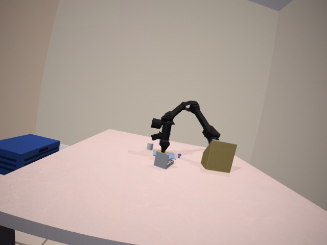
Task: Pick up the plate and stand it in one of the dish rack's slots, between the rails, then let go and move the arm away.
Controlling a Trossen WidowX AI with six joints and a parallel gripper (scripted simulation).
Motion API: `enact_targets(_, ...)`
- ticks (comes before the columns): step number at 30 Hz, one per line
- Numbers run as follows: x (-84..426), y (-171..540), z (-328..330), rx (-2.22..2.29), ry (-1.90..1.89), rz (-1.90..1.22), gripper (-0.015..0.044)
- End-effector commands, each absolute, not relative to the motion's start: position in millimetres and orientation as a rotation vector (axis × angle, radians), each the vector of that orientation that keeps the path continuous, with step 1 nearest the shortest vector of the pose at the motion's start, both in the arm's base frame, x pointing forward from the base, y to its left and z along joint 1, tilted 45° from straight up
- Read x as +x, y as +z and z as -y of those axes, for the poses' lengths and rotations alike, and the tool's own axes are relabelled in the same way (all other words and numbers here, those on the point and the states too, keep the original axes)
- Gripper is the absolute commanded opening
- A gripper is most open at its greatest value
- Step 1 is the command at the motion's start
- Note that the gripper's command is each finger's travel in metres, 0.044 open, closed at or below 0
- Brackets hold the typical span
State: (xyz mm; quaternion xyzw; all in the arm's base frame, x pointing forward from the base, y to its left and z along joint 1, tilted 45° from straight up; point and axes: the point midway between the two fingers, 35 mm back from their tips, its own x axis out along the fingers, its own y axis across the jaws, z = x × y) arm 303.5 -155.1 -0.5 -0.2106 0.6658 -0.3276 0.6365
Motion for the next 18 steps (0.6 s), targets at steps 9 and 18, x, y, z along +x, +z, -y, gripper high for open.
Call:
enact_targets(9,325,42,108,-0.467,-0.734,-1.504,0.0)
enact_targets(18,331,75,73,-0.468,-0.736,-1.505,0.0)
